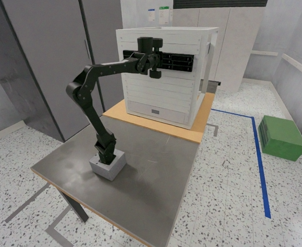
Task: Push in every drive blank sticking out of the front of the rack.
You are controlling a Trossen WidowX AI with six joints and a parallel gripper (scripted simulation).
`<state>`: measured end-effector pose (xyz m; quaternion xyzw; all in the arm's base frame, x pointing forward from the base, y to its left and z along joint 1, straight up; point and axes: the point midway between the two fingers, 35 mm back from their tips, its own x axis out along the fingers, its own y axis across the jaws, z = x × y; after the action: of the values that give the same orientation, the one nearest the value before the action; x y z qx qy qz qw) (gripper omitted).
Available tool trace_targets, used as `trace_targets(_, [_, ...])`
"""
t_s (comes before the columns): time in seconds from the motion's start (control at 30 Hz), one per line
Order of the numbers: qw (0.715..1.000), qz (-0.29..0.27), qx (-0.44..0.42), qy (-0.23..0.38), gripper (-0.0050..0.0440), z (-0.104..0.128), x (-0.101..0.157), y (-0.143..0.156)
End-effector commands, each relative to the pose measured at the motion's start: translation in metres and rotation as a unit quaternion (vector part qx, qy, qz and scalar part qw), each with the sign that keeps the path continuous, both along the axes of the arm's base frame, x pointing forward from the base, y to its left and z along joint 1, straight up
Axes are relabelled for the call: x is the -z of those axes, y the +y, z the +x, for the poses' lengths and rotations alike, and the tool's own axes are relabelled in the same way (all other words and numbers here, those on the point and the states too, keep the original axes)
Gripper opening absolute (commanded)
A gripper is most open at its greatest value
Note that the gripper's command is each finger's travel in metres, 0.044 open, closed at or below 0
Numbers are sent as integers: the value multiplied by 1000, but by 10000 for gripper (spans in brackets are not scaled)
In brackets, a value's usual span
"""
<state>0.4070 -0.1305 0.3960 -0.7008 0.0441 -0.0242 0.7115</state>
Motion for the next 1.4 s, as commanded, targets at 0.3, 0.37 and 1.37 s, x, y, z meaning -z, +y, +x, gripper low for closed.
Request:
trace_targets(0.3, [1000,-7,0,-13,-50,0,-12,1])
trace_targets(0.37, [1000,-7,0,-13,-50,0,-12,1])
trace_targets(1.37, [1000,-7,0,-13,-50,10,-13,0])
